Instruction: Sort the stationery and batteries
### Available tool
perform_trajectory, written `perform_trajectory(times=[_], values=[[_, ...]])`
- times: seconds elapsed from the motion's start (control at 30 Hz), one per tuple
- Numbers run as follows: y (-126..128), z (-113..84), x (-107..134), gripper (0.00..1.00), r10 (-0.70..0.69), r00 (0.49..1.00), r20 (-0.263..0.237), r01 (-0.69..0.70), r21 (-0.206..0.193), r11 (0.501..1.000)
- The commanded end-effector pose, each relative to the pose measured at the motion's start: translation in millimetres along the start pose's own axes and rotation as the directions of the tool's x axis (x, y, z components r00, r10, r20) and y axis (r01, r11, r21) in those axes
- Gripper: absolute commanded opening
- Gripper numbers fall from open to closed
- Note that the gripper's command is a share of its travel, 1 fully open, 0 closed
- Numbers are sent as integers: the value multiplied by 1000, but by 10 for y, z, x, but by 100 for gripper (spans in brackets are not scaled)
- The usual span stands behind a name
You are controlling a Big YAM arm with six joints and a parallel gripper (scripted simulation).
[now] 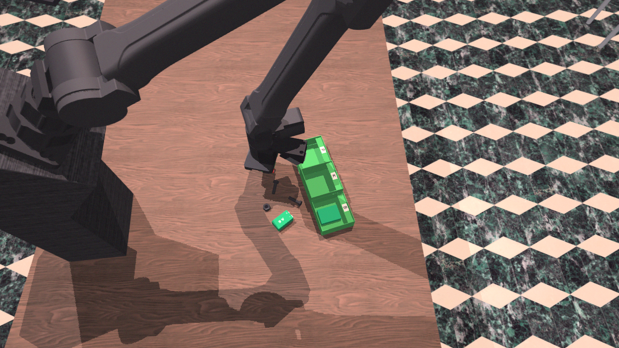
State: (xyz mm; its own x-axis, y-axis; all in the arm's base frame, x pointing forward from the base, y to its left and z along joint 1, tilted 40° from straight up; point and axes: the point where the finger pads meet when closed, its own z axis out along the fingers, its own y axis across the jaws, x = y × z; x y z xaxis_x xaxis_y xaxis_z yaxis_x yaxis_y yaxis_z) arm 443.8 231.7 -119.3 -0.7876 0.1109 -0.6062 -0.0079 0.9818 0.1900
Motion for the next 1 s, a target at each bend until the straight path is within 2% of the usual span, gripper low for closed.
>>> perform_trajectory(times=[0.0,0.4,0.47,0.97], values=[[5,-40,5,4,-3,1000,1,3,-2,1000],[7,-41,3,4,-3,1000,1,3,-2,1000],[36,-176,50,4,-10,1000,-7,10,-4,1000],[30,-599,44,4,-4,1000,-4,4,-4,1000]])
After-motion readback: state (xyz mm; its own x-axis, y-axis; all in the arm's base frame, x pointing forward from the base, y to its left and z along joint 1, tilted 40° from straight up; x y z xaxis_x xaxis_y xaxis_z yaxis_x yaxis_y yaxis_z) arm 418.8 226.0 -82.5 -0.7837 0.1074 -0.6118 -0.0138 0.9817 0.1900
